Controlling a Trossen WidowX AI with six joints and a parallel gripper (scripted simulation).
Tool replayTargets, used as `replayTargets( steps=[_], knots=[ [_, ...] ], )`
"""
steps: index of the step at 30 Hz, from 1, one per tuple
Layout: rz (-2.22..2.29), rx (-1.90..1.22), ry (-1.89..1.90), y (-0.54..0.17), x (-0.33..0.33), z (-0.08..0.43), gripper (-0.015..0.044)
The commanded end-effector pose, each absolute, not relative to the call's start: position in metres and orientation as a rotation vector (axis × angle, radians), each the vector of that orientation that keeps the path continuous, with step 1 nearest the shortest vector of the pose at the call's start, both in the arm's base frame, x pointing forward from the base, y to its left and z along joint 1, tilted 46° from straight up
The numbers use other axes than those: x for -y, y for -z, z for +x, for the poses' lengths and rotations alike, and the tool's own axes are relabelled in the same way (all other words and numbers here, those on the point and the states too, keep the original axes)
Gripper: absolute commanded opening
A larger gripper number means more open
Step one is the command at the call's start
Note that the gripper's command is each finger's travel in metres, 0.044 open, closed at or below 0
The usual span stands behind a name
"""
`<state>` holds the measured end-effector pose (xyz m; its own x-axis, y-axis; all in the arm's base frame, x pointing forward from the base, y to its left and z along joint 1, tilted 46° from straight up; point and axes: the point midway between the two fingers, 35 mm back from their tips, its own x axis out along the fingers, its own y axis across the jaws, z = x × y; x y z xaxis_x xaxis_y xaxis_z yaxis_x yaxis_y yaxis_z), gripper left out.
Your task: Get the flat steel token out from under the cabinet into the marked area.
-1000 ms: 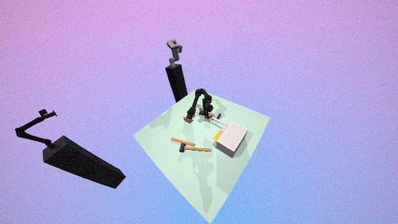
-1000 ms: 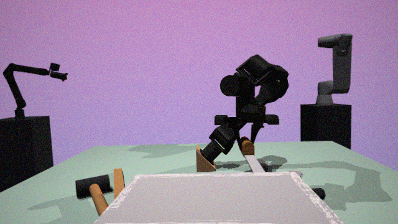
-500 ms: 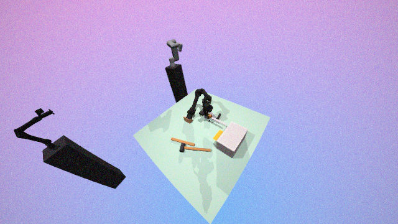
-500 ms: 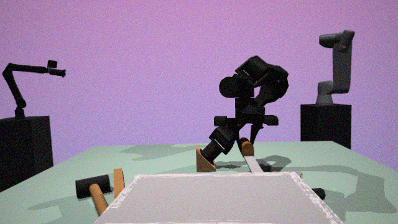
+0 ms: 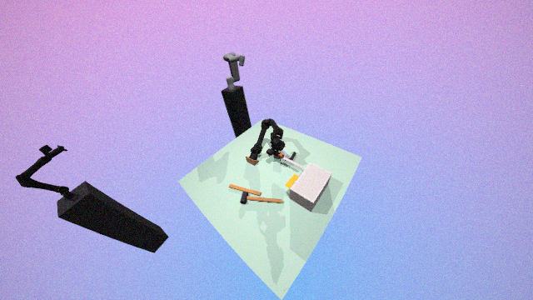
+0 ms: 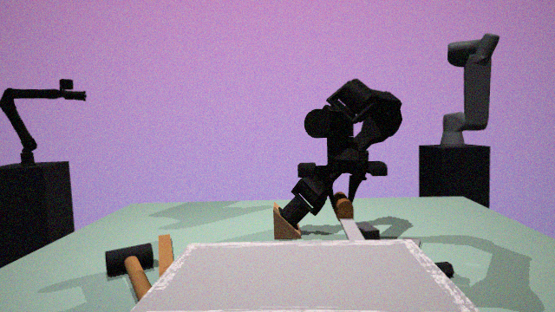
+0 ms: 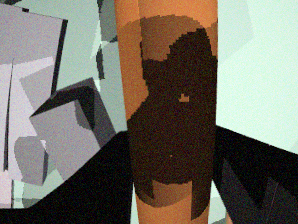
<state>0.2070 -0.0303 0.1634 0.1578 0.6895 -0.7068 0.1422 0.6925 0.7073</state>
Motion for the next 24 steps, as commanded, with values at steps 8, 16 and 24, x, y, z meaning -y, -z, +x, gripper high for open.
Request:
replayTargets(
  steps=[8,16,24],
  knots=[
    [0.758,-1.378,-0.458,-0.1625,0.03,0.2061,0.0],
    [0.76,-1.382,-0.464,-0.1607,0.0287,0.2044,0.0],
    [0.761,-1.385,-0.467,-0.1596,0.028,0.2034,0.0]
  ],
)
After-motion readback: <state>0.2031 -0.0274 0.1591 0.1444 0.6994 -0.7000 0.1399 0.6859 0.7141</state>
